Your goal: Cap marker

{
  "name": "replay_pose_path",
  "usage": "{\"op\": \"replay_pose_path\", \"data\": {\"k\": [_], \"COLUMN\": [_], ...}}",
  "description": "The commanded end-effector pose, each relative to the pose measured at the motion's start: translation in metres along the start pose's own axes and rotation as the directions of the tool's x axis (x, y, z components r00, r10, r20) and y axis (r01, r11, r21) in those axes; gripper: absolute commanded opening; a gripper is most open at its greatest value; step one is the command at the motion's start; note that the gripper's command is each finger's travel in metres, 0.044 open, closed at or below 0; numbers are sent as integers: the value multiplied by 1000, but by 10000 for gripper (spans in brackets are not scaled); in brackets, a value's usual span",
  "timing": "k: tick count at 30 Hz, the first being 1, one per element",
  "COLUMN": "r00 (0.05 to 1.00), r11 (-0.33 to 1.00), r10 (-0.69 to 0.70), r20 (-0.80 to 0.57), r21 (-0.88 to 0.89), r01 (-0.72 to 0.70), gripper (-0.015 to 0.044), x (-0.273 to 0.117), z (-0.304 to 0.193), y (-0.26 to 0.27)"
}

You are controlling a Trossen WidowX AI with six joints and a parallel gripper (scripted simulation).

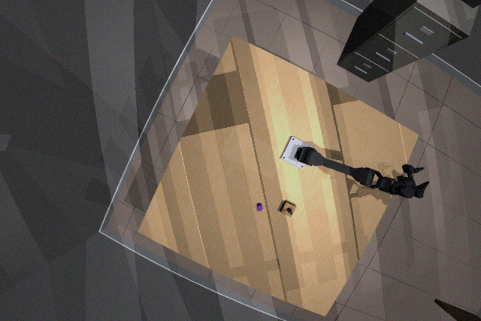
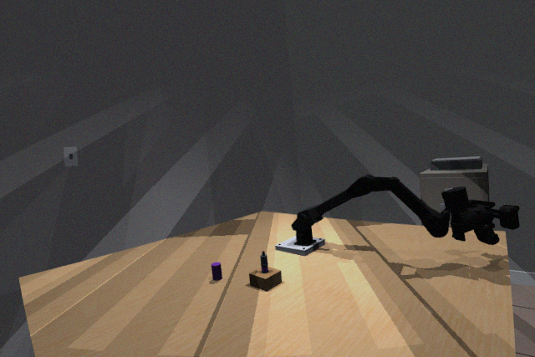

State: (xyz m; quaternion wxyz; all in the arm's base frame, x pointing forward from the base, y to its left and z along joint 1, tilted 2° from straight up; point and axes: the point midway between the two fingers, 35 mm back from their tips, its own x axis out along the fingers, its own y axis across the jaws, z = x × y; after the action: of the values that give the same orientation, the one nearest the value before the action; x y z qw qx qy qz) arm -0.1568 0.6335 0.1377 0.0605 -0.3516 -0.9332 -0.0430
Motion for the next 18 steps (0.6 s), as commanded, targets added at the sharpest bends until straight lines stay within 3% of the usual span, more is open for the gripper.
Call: {"op": "replay_pose_path", "data": {"k": [1,6,12,18], "r00": [1000,983,912,783], "r11": [1000,975,865,661], "r10": [6,170,375,556], "r20": [3,71,169,279], "r21": [5,135,291,424], "r01": [-6,-178,-409,-620], "gripper": [374,250,250,250], "x": [-2,-48,-124,-218], "z": [0,-7,-15,-23], "y": [3,69,144,205]}}
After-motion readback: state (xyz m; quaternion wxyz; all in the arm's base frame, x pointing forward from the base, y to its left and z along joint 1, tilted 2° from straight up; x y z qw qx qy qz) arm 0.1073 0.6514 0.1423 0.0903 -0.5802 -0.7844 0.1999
